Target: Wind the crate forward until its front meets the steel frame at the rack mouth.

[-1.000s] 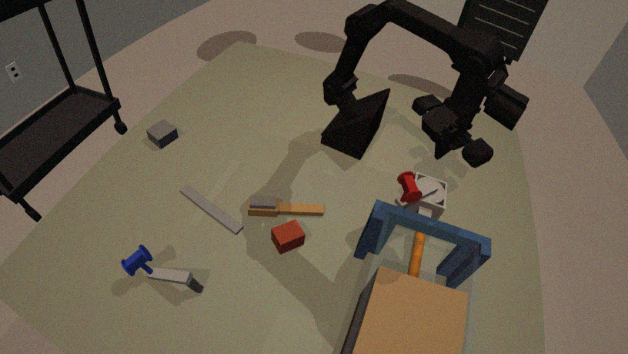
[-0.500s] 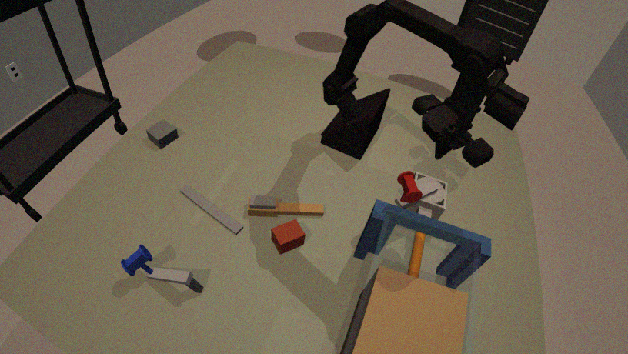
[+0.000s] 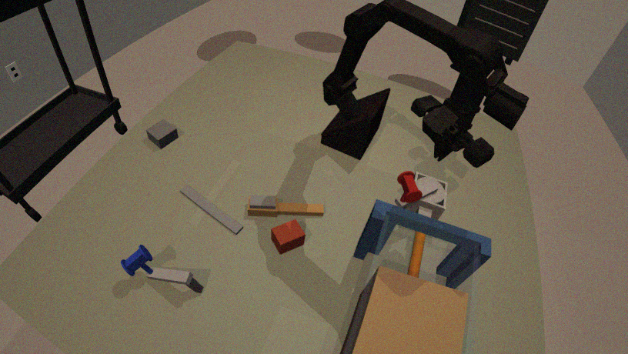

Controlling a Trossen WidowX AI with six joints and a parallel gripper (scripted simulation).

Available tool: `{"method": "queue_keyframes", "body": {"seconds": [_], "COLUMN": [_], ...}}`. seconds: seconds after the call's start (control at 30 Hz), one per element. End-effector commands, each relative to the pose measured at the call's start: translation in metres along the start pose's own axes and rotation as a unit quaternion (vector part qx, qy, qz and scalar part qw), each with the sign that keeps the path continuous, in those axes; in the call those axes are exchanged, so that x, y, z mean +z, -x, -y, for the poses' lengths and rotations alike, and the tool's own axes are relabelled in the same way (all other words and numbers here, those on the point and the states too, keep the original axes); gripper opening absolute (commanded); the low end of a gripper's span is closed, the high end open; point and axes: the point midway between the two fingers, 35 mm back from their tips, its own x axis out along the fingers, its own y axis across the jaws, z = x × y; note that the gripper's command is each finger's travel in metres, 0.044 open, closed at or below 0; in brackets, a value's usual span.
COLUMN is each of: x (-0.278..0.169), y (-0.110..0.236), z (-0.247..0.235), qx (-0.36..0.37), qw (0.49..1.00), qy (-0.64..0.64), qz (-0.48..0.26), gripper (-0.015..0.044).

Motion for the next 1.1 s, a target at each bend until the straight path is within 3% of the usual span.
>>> {"method": "queue_keyframes", "body": {"seconds": [0.0, 0.2, 0.43, 1.07], "x": [0.009, 0.031, 0.051, 0.052], "y": [-0.002, -0.01, -0.016, -0.026], "z": [-0.002, -0.003, 0.003, 0.002], "qx": [0.031, 0.094, 0.108, 0.108], "qw": [0.995, 0.934, 0.829, 0.825], "qy": [0.089, 0.334, 0.521, 0.527], "qz": [0.015, 0.085, 0.174, 0.176], "gripper": [0.0105, 0.0262, 0.044, 0.044]}}
